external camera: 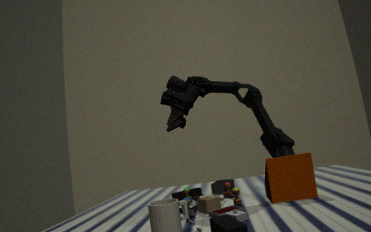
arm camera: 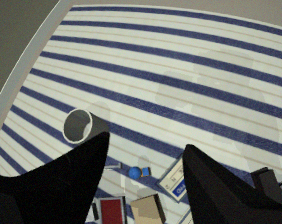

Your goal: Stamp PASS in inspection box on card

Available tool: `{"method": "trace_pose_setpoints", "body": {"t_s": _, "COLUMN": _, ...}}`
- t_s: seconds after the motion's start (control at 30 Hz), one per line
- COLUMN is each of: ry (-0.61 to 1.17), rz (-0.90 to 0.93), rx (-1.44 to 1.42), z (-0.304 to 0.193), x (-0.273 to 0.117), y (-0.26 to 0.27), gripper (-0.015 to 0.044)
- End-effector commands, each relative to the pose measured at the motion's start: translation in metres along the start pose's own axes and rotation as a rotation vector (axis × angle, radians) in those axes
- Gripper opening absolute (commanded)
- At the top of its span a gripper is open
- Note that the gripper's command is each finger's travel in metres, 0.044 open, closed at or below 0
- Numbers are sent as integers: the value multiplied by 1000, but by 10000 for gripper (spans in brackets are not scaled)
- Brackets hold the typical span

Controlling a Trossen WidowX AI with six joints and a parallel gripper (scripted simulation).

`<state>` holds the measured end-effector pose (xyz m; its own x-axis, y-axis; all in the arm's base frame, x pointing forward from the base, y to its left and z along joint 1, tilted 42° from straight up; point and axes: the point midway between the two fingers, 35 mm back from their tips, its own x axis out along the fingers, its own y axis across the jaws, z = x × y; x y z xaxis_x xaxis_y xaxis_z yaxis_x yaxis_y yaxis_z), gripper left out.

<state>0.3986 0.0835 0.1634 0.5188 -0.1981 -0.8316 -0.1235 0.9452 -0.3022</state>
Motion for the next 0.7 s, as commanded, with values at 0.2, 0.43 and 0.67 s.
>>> {"method": "trace_pose_setpoints", "body": {"t_s": 0.2, "ry": 397, "rz": -344, "rx": 106, "z": -66, "x": 63, "y": -131, "gripper": 216}}
{"method": "trace_pose_setpoints", "body": {"t_s": 0.43, "ry": 615, "rz": -476, "rx": 128, "z": -112, "x": 82, "y": -183, "gripper": 216}}
{"method": "trace_pose_setpoints", "body": {"t_s": 0.67, "ry": 615, "rz": -476, "rx": 128, "z": -115, "x": 87, "y": -185, "gripper": 216}}
